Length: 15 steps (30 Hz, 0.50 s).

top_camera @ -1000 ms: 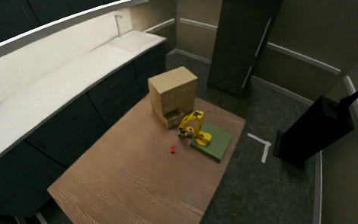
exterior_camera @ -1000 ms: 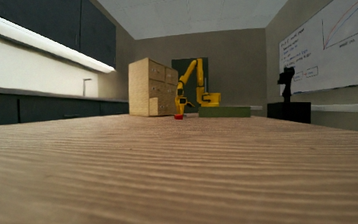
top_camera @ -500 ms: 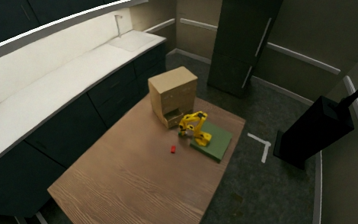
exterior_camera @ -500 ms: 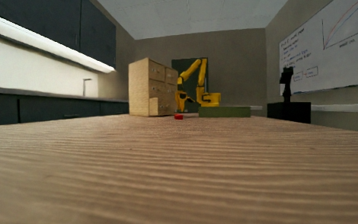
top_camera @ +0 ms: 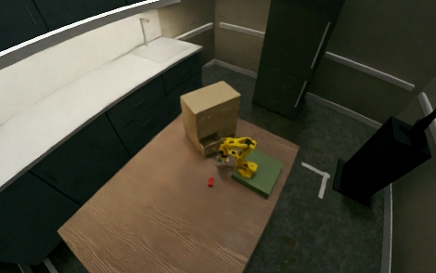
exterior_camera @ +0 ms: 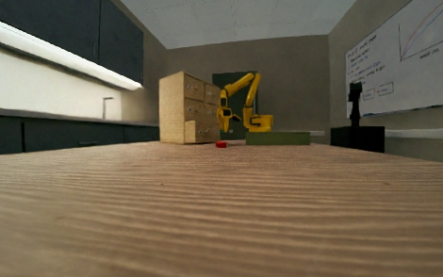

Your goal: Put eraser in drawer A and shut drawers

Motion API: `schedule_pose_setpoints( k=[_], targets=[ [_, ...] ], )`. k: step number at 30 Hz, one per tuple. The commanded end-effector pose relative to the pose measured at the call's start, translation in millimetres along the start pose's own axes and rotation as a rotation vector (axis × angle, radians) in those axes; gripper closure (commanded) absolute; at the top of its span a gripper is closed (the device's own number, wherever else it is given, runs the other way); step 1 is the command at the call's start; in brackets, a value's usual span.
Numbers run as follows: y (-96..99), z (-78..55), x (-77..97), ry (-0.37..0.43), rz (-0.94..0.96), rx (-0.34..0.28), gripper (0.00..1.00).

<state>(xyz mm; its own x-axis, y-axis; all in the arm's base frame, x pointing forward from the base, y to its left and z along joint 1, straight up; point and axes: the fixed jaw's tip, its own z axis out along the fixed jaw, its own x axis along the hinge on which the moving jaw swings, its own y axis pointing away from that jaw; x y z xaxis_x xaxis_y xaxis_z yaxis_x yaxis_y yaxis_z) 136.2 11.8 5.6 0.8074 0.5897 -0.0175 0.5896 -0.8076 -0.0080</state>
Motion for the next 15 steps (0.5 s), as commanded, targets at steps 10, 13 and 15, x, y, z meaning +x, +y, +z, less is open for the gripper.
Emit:
schedule_pose_setpoints(
  k=[10,13,15],
  targets=[
    [6.9,-3.6,-1.8,0.016,0.234,-0.005,1.00],
    [8.9,-3.6,-3.4,0.017,0.325,-0.004,1.00],
    [10.3,-3.6,-4.4,0.017,0.385,-0.004,1.00]
  ],
)
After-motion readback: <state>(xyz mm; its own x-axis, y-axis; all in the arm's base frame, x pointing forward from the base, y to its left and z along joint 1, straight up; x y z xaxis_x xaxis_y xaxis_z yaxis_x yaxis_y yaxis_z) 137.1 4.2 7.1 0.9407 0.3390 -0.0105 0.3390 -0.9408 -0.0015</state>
